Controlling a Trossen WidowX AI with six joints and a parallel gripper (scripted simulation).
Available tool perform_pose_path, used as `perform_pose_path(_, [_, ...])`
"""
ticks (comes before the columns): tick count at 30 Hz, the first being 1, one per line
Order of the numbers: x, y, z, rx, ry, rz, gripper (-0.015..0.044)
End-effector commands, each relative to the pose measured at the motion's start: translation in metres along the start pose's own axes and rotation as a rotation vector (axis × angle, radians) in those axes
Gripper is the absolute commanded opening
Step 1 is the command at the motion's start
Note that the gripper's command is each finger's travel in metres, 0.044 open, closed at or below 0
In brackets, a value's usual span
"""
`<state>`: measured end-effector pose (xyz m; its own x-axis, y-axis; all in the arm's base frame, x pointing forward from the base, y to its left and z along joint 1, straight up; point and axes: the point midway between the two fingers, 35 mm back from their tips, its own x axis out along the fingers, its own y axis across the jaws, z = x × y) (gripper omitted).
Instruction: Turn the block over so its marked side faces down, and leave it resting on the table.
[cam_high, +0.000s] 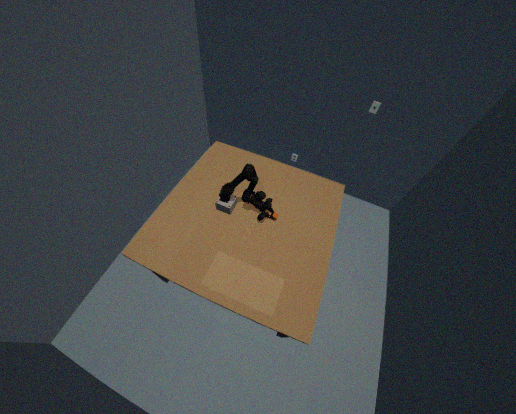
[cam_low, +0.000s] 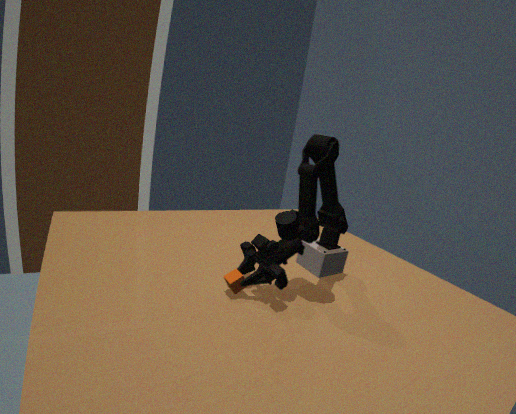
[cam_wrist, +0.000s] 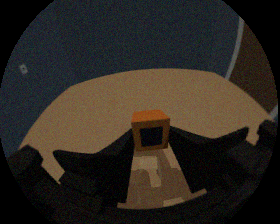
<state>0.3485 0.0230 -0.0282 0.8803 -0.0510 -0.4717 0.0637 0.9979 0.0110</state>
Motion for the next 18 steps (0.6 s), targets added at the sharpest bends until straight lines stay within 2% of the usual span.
perform_pose_path(1, [-0.0003, -0.0003, 0.0013, -0.004, -0.007, -0.002, 0.0])
perform_pose_path(4, [-0.0003, -0.0003, 0.0013, -0.004, -0.007, -0.002, 0.0])
perform_pose_path(18, [-0.0003, -0.0003, 0.0013, -0.004, -0.007, -0.002, 0.0368])
